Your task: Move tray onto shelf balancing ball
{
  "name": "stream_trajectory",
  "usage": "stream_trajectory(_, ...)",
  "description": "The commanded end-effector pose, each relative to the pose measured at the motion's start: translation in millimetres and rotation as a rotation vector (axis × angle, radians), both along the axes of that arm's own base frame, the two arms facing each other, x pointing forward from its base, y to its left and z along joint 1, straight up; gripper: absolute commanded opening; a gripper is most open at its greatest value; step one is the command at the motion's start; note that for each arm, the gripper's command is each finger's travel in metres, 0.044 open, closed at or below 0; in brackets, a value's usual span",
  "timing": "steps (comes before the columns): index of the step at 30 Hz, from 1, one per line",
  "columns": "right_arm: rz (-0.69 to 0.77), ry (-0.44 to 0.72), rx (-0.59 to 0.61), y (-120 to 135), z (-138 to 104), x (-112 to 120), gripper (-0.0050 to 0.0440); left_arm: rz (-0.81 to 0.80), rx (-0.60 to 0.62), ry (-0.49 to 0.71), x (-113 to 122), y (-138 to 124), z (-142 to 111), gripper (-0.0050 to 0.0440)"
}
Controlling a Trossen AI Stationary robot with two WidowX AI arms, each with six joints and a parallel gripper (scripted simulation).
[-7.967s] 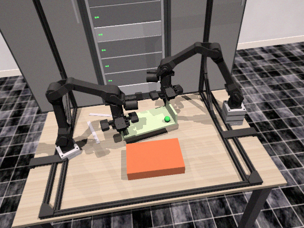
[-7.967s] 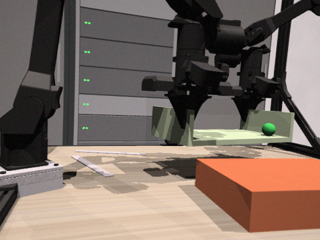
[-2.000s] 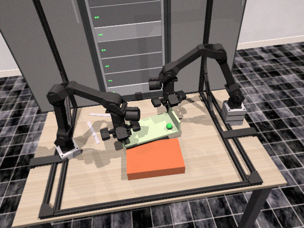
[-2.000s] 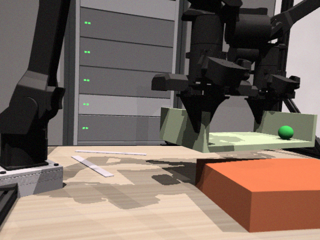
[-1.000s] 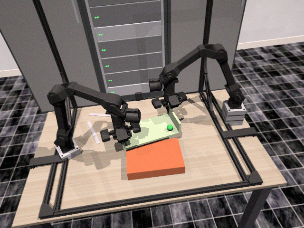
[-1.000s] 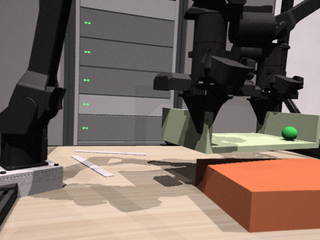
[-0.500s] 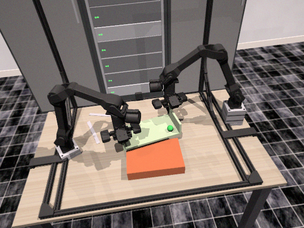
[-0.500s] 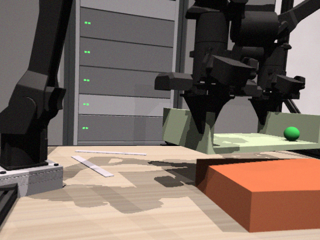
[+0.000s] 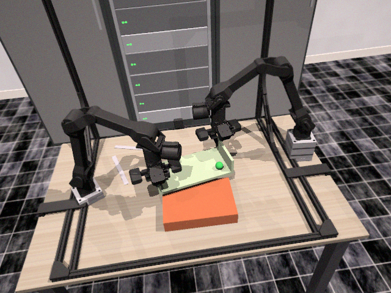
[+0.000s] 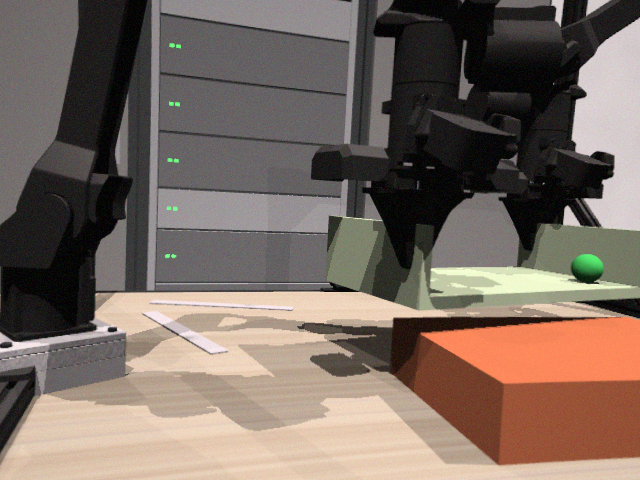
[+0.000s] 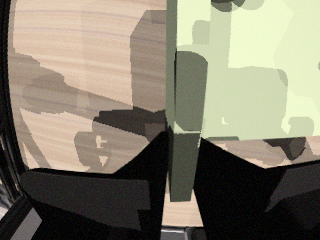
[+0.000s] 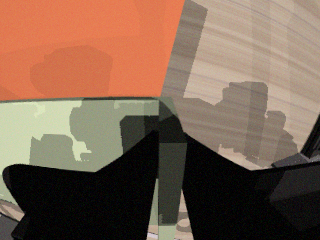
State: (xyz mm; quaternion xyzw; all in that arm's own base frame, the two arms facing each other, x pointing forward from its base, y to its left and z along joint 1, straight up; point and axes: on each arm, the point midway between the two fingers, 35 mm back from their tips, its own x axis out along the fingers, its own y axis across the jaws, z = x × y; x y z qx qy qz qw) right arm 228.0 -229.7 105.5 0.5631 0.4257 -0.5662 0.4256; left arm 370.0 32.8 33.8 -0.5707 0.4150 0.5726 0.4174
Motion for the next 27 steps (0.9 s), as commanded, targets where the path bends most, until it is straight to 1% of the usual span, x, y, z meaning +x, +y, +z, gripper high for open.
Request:
stream_trajectory(1, 0.002, -0.006, 0.003, -2.4, 1.0, -0.6, 0.0020, 0.002, -0.005, 0.001, -0.7, 2.9, 0.9, 0.0020)
stream_trajectory(7, 0.002, -0.010, 0.011, -2.9, 0.2, -0.9, 0.0020, 0.002, -0.014, 0.000, -0.8, 3.4, 1.7, 0.0020)
stream_trajectory(9, 0.002, -0.014, 0.030, -4.6, -1.0, -1.4, 0.0020, 0.002, -0.033, -0.007, -1.3, 5.1, 2.9, 0.0020)
stream_trajectory(14, 0.002, 0.007, -0.019, -5.6, 3.6, -1.8, 0.0020, 0.002, 0.019, 0.002, -1.5, 6.2, -1.6, 0.0020)
stream_trajectory(18, 0.002, -0.005, 0.001, -7.7, 1.2, -3.0, 0.0020, 0.002, -0.007, 0.002, -1.7, 8.7, 1.2, 0.0020)
stream_trajectory(27, 0.002, -0.011, 0.022, -10.0, -0.3, -3.8, 0.0020, 0.002, -0.025, -0.005, -2.3, 11.0, 2.2, 0.0020)
